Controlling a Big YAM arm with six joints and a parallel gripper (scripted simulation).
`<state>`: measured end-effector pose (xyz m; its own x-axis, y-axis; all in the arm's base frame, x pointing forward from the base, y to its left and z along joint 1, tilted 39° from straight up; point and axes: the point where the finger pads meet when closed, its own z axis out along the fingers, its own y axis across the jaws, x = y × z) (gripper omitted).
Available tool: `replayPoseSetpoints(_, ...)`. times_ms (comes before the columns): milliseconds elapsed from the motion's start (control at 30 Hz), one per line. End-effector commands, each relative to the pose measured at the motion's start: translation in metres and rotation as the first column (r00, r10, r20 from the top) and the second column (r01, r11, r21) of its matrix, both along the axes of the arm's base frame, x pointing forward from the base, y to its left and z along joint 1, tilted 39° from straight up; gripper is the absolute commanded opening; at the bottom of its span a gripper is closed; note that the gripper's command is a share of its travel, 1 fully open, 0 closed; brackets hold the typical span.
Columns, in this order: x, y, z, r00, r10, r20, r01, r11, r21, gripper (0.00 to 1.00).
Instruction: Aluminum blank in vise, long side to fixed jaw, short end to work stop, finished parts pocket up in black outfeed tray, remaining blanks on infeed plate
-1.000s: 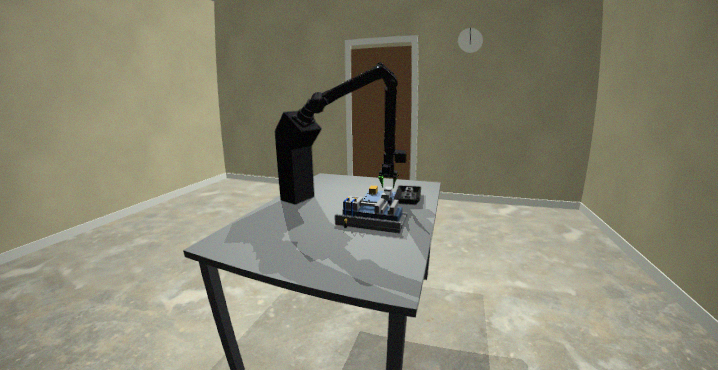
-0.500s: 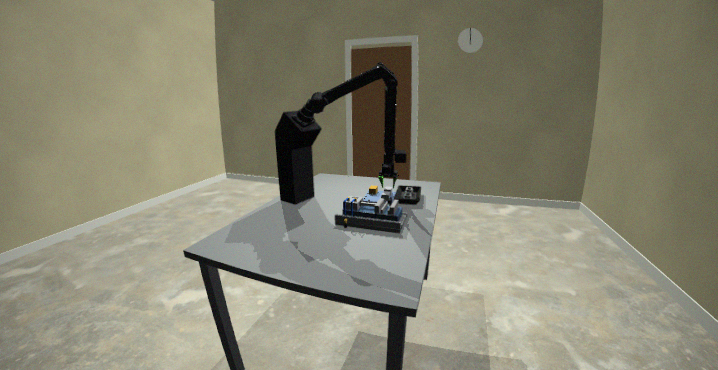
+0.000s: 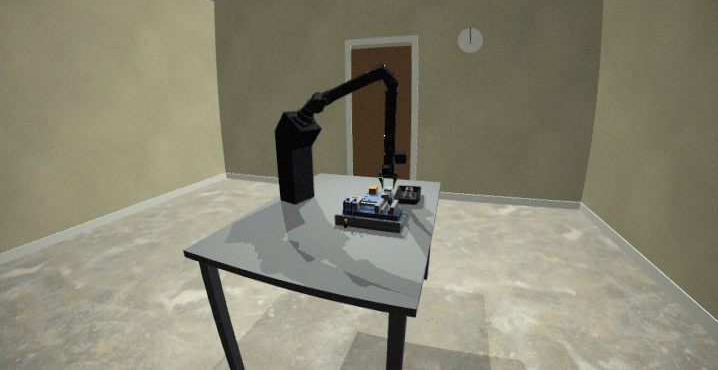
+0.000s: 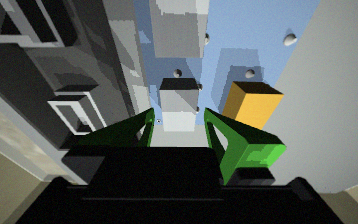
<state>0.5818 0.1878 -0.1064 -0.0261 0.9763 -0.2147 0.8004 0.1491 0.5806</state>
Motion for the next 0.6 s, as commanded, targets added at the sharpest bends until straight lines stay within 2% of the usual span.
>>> replayPoseSetpoints(0, 0.0057, -0.0103, -0.0046, 1.000, -0.011, 0.000, 0.011, 1.000, -0.002, 0.64)
replayPoseSetpoints(167, 0.0095, -0.0094, -0.0003, 1.000, -0.011, 0.011, 0.011, 1.000, 0.003, 0.64)
replayPoseSetpoints(567, 0.0079, -0.0111, -0.0080, 1.000, -0.011, -0.001, 0.011, 1.000, -0.002, 0.64)
